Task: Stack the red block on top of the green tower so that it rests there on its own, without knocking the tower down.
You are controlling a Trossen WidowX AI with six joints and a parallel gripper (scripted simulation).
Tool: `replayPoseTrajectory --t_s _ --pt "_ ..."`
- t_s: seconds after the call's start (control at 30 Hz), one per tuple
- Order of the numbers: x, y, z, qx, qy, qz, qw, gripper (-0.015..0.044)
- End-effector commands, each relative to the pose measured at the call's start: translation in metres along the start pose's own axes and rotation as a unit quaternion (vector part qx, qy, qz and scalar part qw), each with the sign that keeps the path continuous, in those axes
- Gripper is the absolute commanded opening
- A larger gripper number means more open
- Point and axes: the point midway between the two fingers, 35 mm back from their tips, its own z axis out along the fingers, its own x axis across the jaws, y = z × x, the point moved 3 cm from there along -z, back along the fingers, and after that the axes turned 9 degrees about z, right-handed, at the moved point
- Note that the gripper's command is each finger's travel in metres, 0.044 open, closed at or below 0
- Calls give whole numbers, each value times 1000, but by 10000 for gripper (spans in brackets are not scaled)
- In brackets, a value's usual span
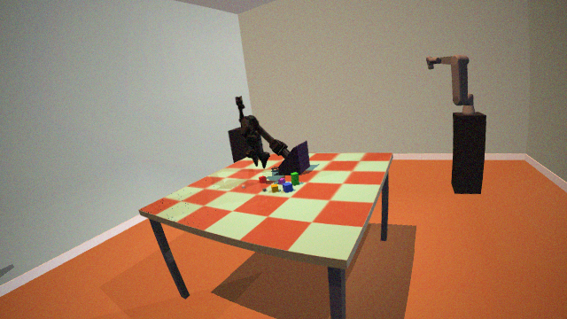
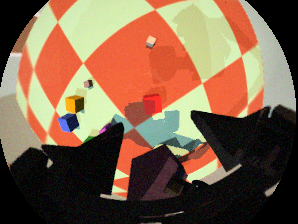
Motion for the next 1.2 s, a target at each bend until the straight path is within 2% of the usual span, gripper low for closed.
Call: replayPoseTrajectory --t_s 0.0,0.17,1.17 --pt "-1 0 15 1 -4 -1 1000 440" --pt "-1 0 46 0 -5 -1 1000 440" --pt "0 0 86 0 -6 -1 1000 440"
